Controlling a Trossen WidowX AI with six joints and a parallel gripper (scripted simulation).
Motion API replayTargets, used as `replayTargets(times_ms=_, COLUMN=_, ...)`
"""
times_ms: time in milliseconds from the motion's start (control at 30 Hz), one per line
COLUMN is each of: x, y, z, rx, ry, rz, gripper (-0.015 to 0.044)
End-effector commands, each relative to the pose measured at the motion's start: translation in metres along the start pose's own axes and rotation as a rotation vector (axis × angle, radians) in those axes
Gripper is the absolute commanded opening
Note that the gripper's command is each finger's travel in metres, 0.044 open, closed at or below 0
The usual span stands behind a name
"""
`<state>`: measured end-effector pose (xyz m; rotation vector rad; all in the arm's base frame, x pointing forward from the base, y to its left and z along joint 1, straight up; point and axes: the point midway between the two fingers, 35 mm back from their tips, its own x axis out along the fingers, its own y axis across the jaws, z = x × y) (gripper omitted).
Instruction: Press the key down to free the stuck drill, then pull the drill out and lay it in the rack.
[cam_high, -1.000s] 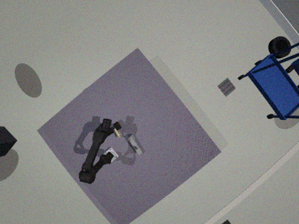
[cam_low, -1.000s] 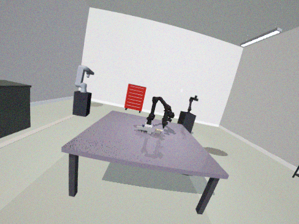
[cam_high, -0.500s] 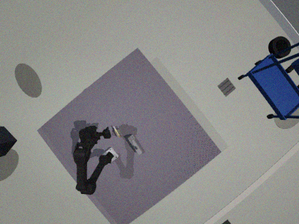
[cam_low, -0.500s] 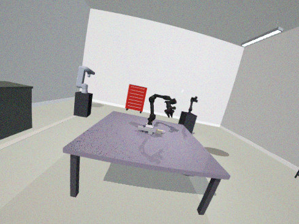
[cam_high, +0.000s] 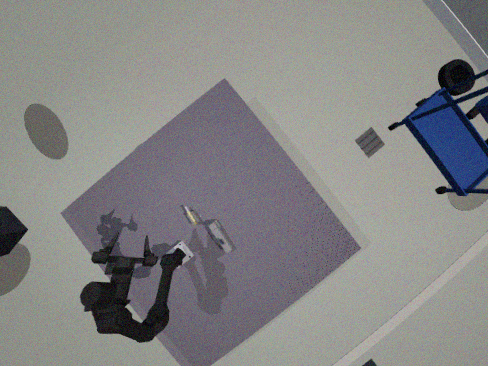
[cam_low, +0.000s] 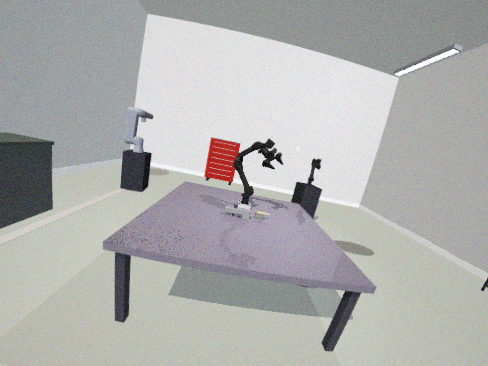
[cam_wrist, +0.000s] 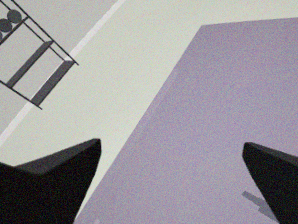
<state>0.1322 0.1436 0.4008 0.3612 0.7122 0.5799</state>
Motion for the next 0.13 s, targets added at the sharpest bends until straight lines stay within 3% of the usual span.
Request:
replayTargets(times_ms=0, x=-0.056, y=0.006, z=0.007, rx=0.21, ry=-0.082, rz=0.133, gripper=0.044)
replayTargets(times_ms=100, x=-0.104, y=0.004, z=0.011, rx=0.397, ry=-0.124, rz=0.266, gripper=0.044)
